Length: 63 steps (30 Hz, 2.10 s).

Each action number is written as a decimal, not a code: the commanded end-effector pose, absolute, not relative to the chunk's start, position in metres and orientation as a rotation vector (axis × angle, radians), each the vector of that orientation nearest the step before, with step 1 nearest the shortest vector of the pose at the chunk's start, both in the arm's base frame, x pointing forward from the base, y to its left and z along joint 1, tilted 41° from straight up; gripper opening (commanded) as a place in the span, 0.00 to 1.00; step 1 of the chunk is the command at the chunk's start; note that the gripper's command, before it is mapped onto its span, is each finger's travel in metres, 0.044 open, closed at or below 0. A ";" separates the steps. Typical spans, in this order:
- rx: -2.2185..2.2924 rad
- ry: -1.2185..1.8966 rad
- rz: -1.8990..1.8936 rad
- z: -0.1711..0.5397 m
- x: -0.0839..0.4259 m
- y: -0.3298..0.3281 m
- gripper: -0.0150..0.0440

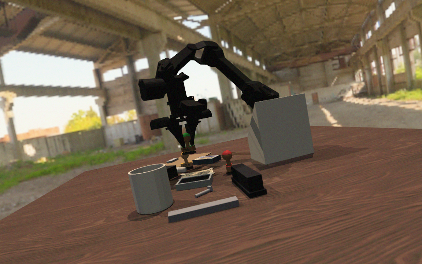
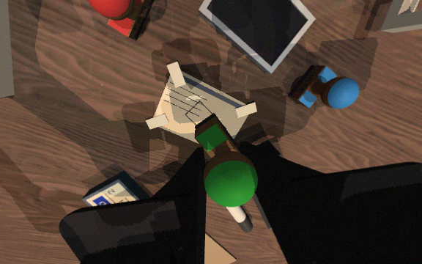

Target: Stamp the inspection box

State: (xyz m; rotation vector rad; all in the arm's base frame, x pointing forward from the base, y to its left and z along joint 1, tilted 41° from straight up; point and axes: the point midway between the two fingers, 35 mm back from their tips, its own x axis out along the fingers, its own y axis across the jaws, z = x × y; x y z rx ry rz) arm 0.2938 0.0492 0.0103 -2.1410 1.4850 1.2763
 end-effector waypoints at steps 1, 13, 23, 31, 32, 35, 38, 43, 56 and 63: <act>-2.216 1.448 1.388 0.018 0.292 0.041 0.25; -2.219 1.446 1.394 0.015 0.293 0.038 0.25; -2.219 1.445 1.395 0.010 0.294 0.034 0.25; -2.219 1.445 1.396 0.005 0.295 0.030 0.25; -2.219 1.444 1.396 0.005 0.295 0.030 0.25; -2.220 1.444 1.396 0.003 0.296 0.029 0.25; -2.220 1.444 1.397 0.002 0.296 0.027 0.25; -2.220 1.444 1.397 -0.001 0.296 0.025 0.25; -2.221 1.444 1.399 -0.007 0.298 0.020 0.25; -2.221 1.444 1.399 -0.011 0.298 0.017 0.25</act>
